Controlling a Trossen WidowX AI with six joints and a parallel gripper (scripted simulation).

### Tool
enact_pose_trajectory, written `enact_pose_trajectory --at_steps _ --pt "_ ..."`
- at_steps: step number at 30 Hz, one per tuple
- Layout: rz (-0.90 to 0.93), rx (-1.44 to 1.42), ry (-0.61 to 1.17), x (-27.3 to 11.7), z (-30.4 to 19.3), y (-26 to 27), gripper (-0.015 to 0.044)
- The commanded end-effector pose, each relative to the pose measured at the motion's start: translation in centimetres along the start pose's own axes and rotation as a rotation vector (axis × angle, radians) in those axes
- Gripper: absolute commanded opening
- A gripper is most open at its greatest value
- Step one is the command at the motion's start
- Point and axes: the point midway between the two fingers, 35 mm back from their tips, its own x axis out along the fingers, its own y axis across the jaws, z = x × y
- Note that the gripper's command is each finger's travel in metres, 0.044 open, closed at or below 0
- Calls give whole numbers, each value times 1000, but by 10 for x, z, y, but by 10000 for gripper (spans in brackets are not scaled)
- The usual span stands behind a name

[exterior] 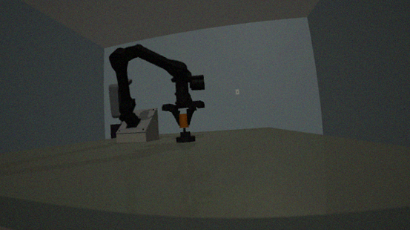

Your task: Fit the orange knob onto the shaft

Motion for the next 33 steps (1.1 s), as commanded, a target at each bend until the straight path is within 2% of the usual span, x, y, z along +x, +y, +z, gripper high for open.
enact_pose_trajectory --at_steps 1,33 --pt "-4 -12 -1 0 0 0 0" --pt "-4 -12 0 0 -1 -5 0"
